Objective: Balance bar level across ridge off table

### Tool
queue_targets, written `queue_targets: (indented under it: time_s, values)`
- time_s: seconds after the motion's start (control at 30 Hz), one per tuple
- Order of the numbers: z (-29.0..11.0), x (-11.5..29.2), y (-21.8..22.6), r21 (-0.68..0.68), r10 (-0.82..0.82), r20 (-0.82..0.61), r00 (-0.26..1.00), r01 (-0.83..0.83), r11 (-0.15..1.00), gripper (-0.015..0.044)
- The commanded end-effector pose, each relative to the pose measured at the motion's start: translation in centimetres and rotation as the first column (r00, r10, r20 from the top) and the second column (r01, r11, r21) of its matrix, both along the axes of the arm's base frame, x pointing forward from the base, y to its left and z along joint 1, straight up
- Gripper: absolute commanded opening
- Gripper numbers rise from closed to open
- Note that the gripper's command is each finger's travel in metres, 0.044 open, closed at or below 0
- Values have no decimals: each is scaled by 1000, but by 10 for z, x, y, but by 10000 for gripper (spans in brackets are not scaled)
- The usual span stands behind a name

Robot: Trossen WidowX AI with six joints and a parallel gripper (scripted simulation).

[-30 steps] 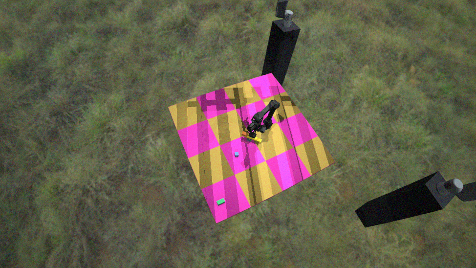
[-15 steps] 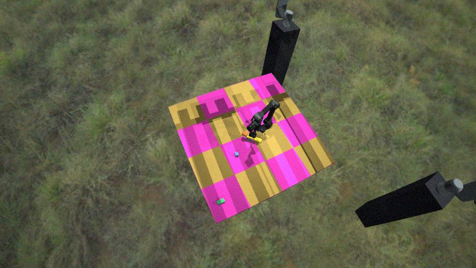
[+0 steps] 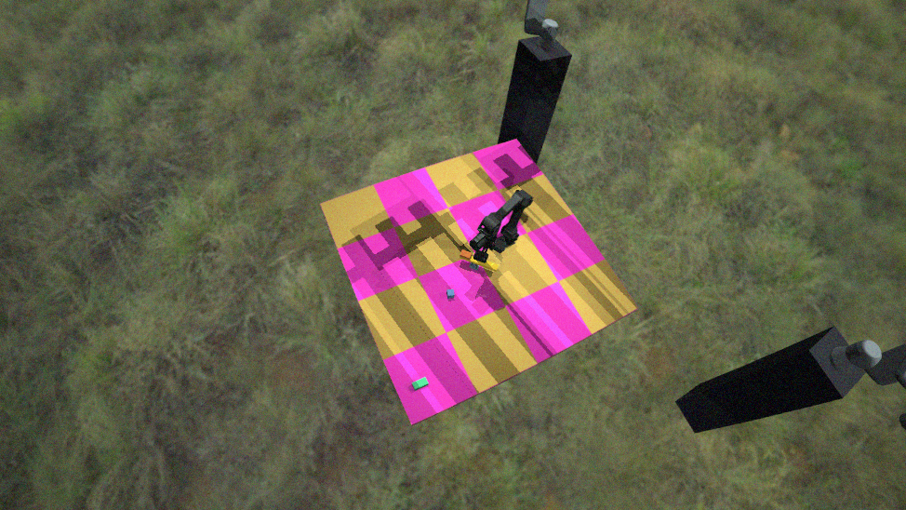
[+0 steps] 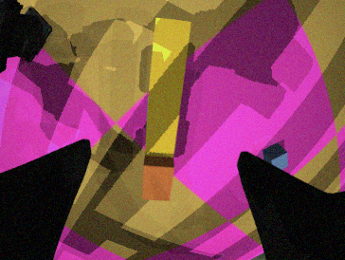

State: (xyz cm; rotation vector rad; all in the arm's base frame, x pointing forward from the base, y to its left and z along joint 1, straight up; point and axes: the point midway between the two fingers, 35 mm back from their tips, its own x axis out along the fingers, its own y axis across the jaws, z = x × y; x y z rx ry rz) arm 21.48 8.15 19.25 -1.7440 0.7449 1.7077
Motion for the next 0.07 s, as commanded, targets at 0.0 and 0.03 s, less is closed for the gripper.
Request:
queue_targets:
  time_s: [0.0, 0.03]
  values:
    - [0, 0, 0, -1, 0, -2, 1000, 0, 1000, 440]
    - [0, 0, 0, -1, 0, -2, 1000, 0, 1000, 440]
